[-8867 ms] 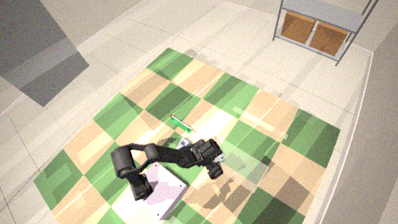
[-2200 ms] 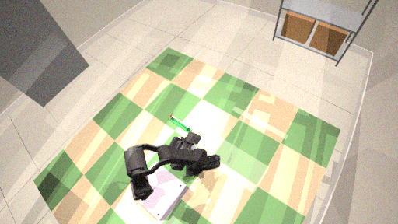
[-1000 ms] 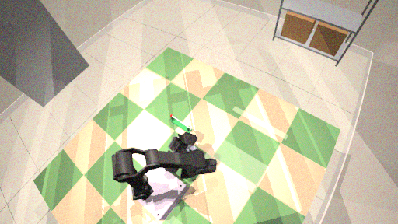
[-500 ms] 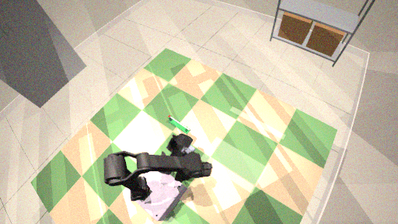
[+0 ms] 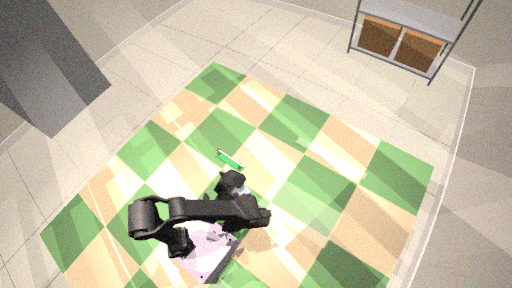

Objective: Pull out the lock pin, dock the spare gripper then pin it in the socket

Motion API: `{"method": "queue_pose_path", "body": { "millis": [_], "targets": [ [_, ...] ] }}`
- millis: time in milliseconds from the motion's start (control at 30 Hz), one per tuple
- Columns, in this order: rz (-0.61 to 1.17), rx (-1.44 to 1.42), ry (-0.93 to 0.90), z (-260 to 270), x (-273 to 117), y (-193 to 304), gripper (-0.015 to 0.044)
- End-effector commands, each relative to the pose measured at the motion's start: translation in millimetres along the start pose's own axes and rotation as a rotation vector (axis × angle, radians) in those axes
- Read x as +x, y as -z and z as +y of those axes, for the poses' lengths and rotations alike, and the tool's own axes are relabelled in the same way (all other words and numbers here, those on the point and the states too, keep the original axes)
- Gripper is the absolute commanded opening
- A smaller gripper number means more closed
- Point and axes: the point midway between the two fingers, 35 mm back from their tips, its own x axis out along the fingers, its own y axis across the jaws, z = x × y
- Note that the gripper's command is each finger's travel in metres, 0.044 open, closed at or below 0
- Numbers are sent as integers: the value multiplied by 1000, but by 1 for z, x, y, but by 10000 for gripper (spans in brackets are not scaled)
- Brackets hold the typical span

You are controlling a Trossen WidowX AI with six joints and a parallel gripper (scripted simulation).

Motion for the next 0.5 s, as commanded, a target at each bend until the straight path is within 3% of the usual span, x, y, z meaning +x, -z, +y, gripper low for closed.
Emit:
{"method": "queue_pose_path", "body": {
  "millis": [0,467],
  "targets": [
    [-2,-4,-1,5,-4,7,440],
    [-21,10,-10,12,-9,28,440]
  ]
}}
